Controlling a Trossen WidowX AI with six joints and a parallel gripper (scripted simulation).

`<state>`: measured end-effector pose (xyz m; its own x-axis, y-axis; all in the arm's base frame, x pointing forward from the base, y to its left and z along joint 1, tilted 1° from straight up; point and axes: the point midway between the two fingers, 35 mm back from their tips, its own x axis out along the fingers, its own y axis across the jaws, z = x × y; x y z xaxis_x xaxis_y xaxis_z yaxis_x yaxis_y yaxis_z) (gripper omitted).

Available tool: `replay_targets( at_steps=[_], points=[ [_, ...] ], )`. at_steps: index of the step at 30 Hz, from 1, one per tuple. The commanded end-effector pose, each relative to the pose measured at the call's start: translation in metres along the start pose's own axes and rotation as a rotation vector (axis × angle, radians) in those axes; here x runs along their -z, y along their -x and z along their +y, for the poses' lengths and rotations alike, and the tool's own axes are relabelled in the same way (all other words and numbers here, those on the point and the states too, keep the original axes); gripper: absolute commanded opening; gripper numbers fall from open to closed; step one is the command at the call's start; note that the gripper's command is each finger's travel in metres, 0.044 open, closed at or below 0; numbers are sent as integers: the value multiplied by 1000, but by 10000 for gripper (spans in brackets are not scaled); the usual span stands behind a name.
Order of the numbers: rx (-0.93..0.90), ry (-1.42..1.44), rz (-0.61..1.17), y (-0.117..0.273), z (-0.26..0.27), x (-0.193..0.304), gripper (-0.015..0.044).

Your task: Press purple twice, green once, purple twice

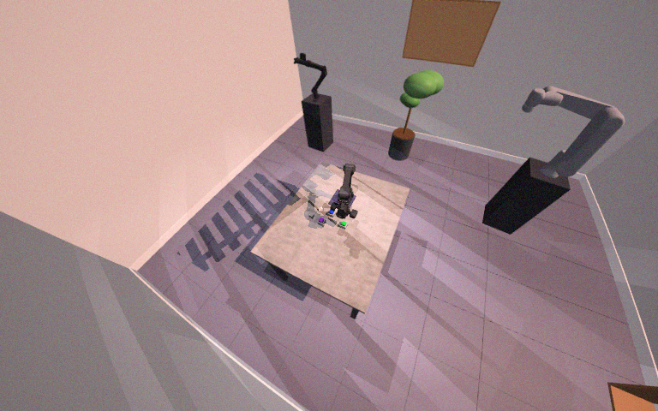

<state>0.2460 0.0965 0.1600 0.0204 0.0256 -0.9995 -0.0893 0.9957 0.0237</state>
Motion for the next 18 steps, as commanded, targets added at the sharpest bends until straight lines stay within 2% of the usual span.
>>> replay_targets(
  at_steps=[1, 12, 18],
  points=[
    [1, -5, 7, 2, -15, -9, 20],
    [13, -7, 3, 3, -163, -44, 20],
    [15, -3, 5, -5, -173, -44, 20]
  ],
)
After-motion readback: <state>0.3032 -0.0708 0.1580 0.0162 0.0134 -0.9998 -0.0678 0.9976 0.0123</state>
